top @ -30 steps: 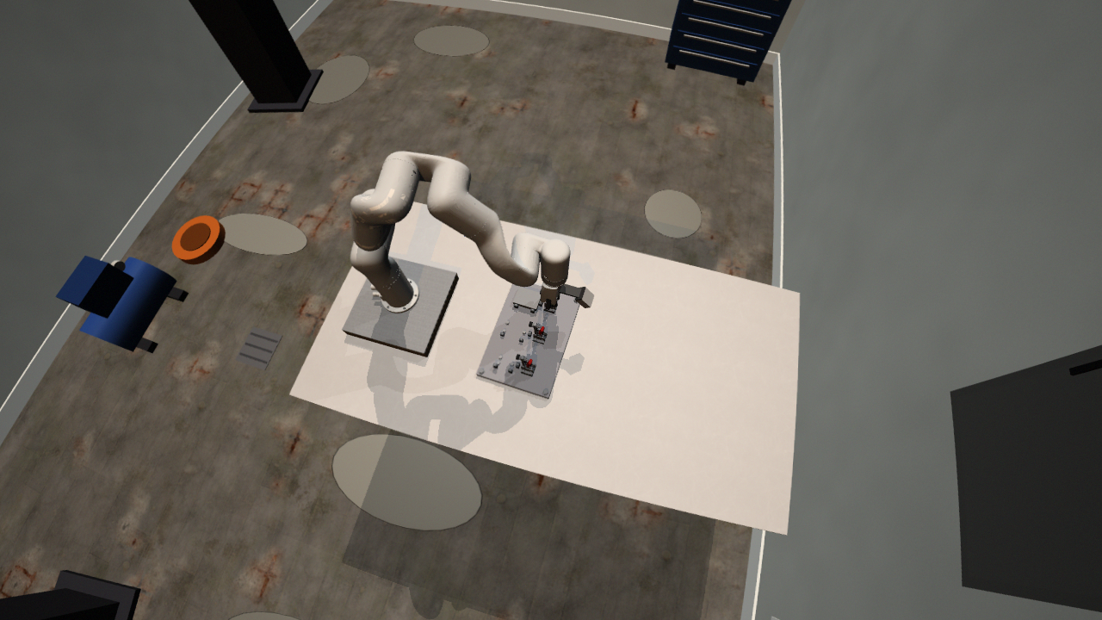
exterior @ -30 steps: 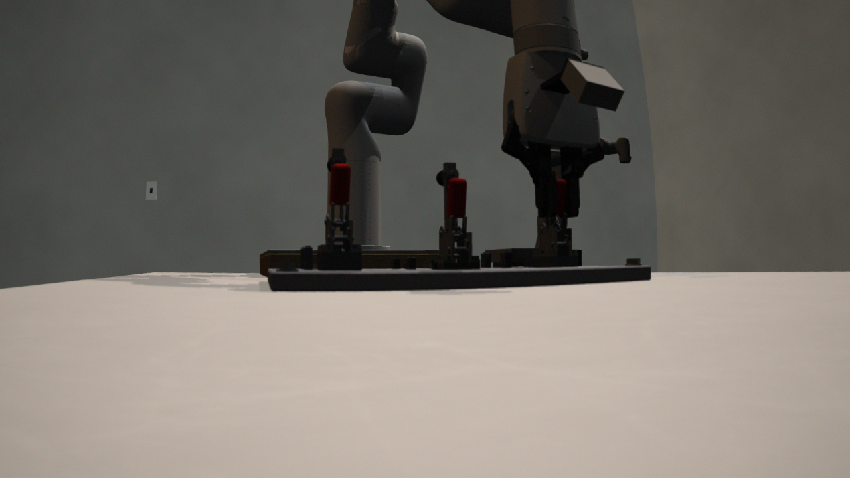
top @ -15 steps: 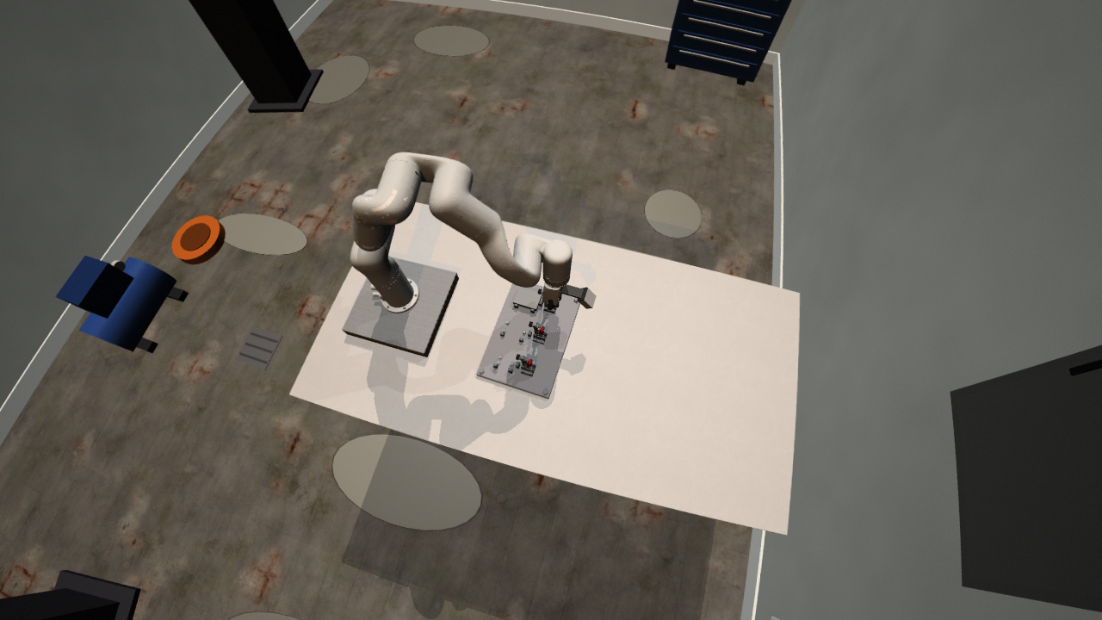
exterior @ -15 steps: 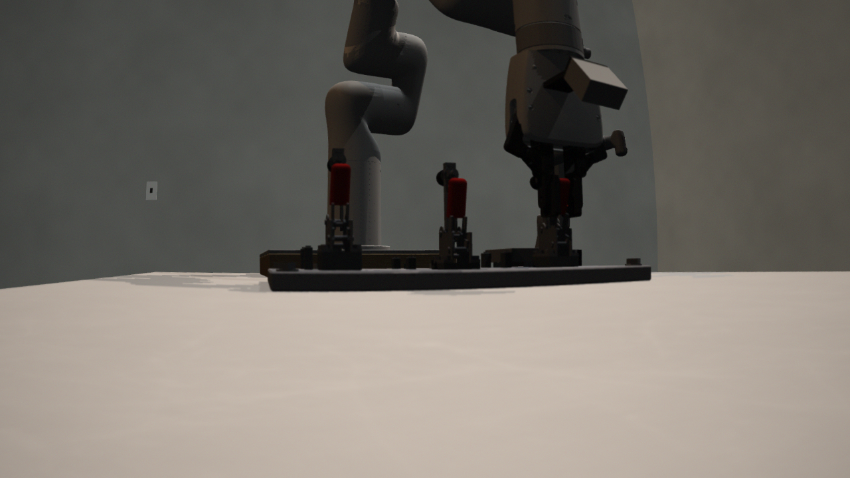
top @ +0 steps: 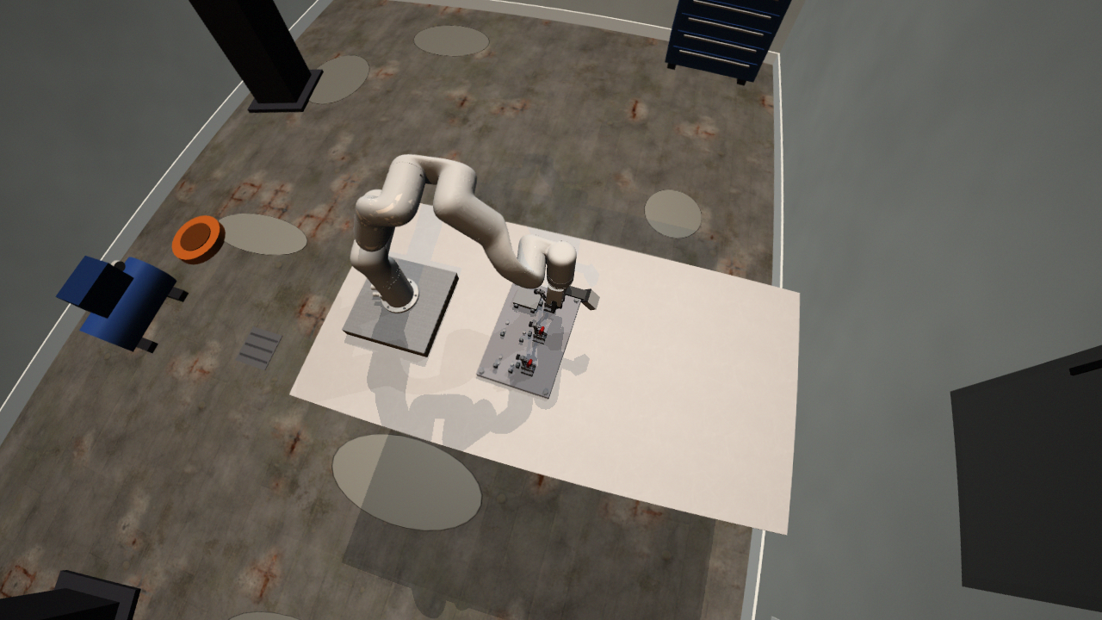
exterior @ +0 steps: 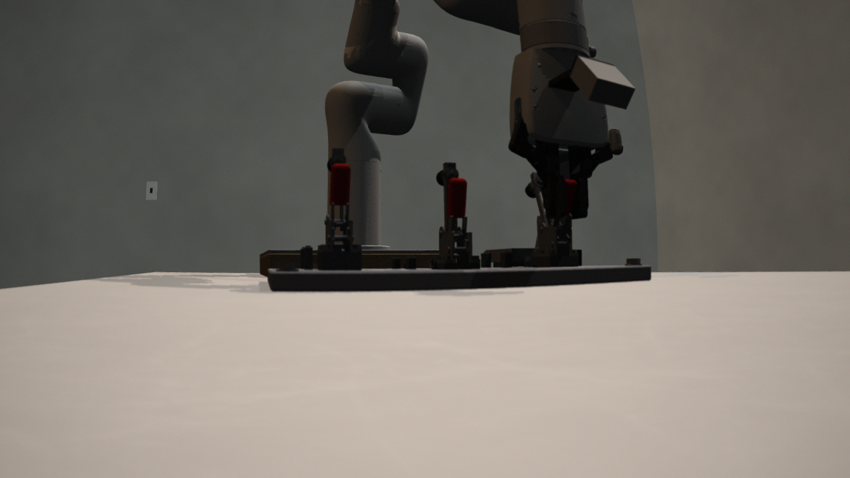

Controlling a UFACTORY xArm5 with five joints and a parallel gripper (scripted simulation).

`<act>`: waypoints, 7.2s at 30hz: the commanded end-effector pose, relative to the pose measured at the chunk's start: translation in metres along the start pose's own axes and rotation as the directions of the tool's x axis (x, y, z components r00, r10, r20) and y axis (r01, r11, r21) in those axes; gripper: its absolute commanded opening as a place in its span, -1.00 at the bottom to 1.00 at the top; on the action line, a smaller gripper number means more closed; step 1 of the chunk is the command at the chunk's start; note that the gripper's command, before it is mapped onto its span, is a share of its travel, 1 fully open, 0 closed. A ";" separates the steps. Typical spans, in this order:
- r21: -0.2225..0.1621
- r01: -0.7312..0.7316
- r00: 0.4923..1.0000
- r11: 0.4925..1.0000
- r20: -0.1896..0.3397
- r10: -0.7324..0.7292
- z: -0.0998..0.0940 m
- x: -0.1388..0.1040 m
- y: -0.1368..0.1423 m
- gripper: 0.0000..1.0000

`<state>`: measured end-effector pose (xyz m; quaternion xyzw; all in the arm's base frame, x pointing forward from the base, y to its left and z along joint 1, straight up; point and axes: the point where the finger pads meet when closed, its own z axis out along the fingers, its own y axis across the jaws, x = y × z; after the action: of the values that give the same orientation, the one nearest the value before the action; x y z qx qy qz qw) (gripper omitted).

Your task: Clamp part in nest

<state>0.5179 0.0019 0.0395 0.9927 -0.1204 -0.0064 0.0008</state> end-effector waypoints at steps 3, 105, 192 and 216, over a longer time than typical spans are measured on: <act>0.001 0.000 1.000 1.000 -0.005 0.000 0.001 0.008 0.000 -1.00; 0.001 0.000 1.000 1.000 -0.005 0.000 0.032 0.034 0.000 -1.00; 0.001 0.000 1.000 1.000 -0.005 0.000 -0.028 0.034 0.000 -1.00; 0.001 0.000 1.000 1.000 -0.005 0.000 -0.028 0.034 0.000 -1.00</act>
<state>0.5497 -0.0058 0.0653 0.9927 -0.1204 -0.0063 0.0007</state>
